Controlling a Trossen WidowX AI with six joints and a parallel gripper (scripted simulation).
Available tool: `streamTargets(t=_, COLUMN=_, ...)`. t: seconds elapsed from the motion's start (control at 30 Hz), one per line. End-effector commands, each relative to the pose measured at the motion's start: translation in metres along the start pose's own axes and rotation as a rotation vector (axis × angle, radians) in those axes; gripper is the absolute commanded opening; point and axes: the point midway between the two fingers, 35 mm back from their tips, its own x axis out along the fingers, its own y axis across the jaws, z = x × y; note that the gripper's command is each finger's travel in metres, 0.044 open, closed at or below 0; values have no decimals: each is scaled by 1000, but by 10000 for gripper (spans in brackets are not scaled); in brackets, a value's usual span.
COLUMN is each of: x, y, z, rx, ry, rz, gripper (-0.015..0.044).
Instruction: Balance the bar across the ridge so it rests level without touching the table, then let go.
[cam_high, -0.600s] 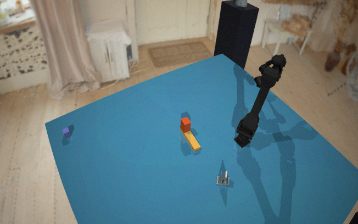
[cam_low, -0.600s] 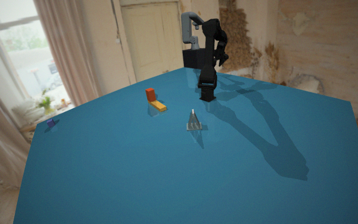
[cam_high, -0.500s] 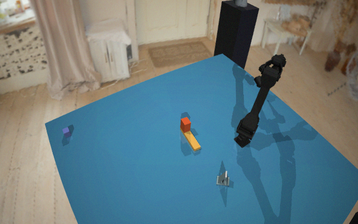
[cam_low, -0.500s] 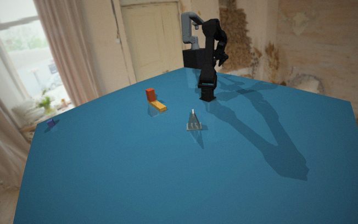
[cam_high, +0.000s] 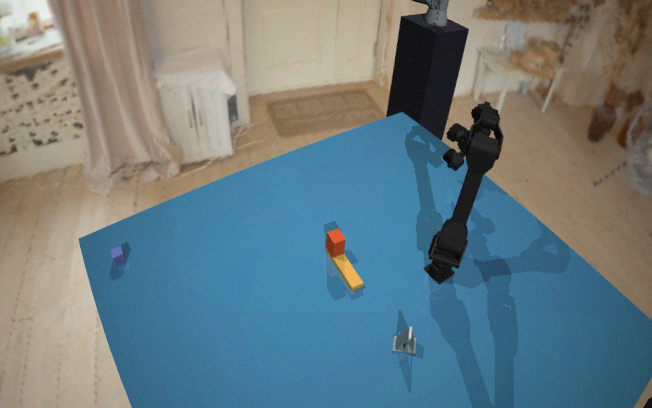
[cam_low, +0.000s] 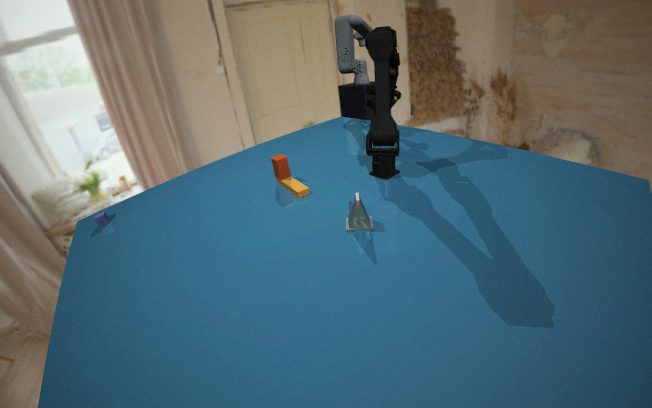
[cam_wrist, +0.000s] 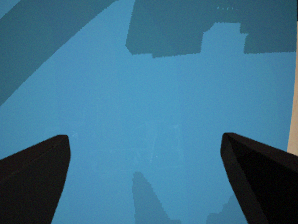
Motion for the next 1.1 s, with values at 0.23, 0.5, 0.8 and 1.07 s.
streamTargets(t=0.23, x=2, y=45, z=51, rx=-229, ry=6, rz=60, gripper=315)
streamTargets(t=0.5, x=3, y=81, z=80, rx=-381, ry=5, rz=105, gripper=315)
streamTargets(t=0.8, x=2, y=125, z=107, rx=-557, ry=3, rz=156, gripper=315)
streamTargets(t=1.07, x=-1, y=163, z=125, rx=-718, ry=4, rz=195, gripper=315)
